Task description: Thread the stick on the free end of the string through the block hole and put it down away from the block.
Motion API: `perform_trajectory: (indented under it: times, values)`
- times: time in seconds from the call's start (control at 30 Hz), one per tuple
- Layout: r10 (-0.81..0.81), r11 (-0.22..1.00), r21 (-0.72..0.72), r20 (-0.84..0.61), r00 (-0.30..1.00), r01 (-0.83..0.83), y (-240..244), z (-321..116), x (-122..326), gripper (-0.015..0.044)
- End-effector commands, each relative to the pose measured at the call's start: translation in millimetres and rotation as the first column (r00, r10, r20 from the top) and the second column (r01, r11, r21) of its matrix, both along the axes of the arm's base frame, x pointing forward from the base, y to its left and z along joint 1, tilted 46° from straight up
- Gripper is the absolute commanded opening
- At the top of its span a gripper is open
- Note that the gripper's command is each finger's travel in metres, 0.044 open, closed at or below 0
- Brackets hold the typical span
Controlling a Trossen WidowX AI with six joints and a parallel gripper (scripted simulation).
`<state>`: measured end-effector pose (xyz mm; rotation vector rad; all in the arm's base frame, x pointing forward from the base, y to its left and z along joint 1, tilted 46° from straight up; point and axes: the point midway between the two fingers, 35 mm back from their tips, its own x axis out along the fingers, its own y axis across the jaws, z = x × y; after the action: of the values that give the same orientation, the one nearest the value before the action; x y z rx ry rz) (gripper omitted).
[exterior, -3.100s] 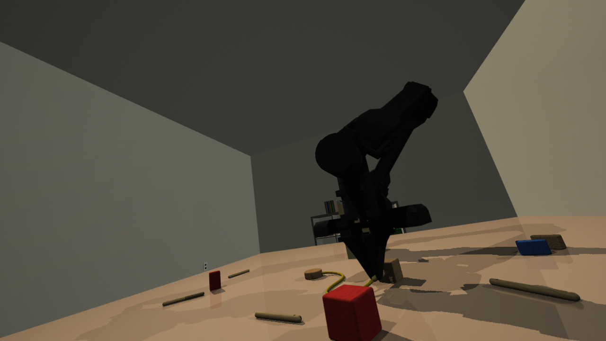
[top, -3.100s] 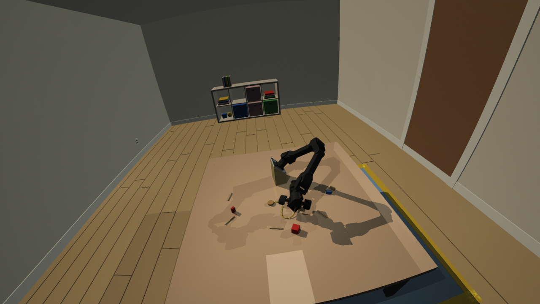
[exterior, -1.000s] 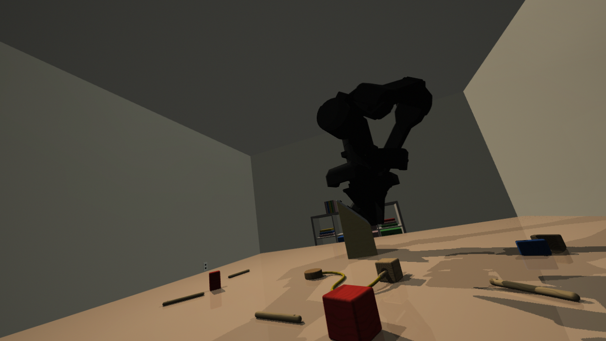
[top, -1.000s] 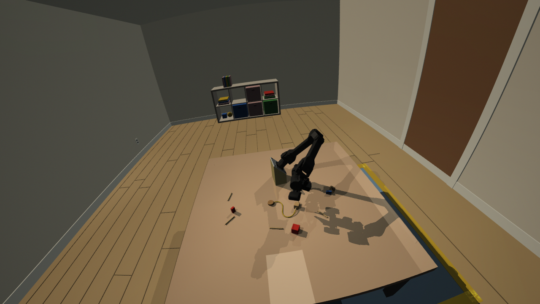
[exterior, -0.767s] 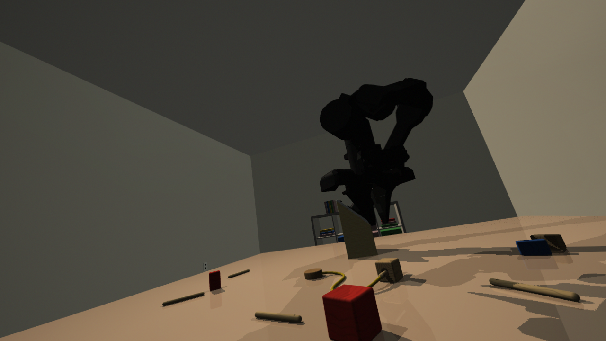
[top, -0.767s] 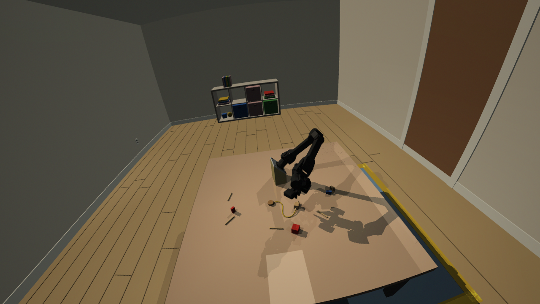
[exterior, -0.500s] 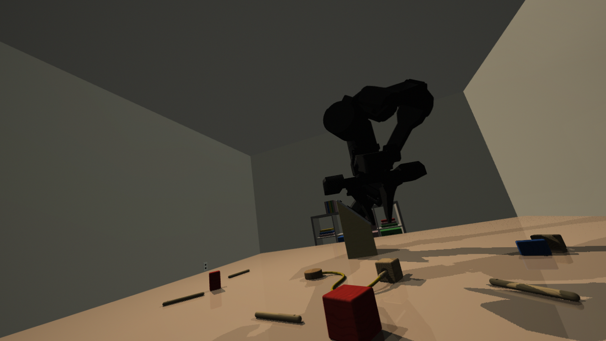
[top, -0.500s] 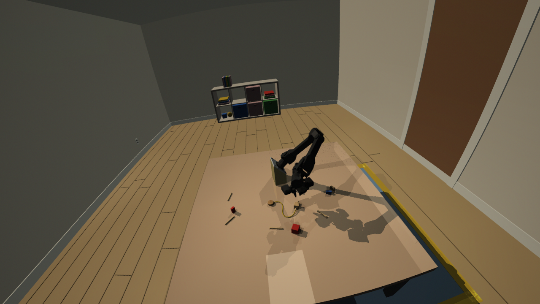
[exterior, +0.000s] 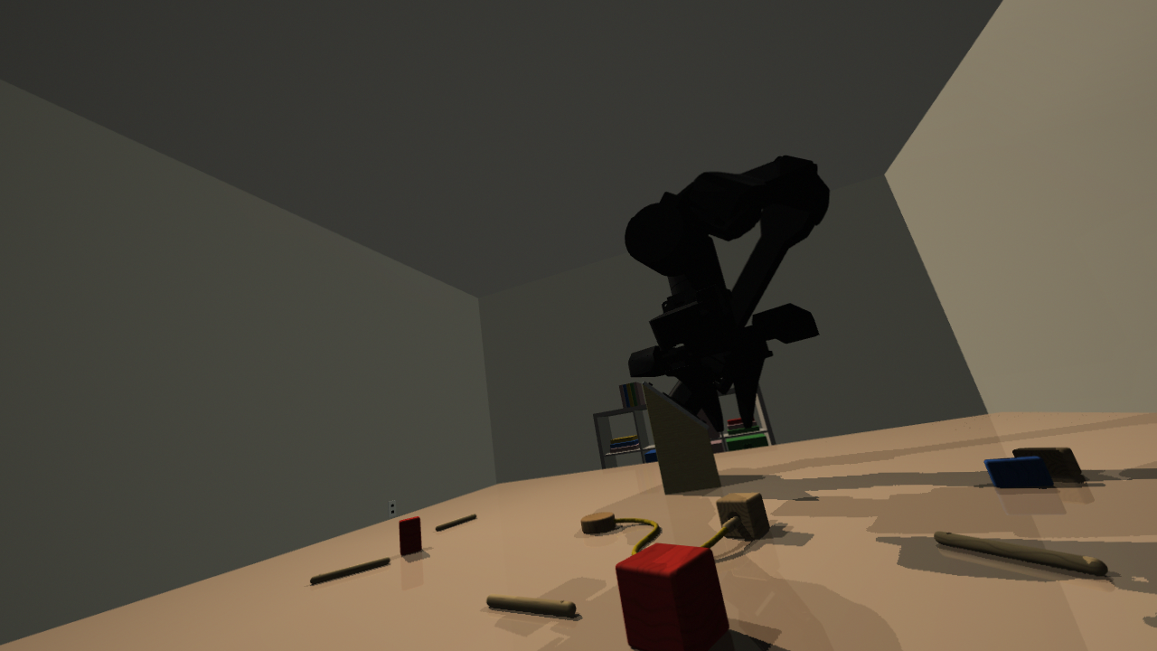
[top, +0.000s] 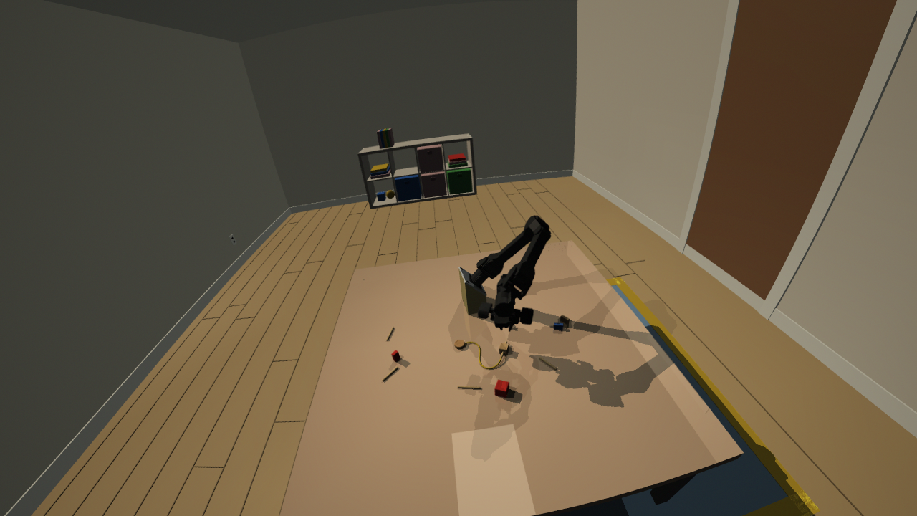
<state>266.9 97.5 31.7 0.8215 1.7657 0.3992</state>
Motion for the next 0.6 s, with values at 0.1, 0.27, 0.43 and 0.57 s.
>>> perform_trajectory:
  times: [0.1, 0.27, 0.43, 0.57]
  values:
    - [-0.016, 1.000, -0.001, -0.018, 1.000, 0.016, 2.4, -2.5, -1.7, 0.0124]
    - [-0.016, 1.000, -0.003, -0.018, 1.000, 0.016, 7.7, -8.2, -2.0, 0.0124]
    - [-0.016, 1.000, -0.004, -0.017, 1.000, 0.016, 13.5, -14.3, -2.6, 0.0124]
    - [-0.017, 1.000, -0.004, -0.017, 1.000, 0.017, 18.1, -19.0, -3.3, 0.0124]
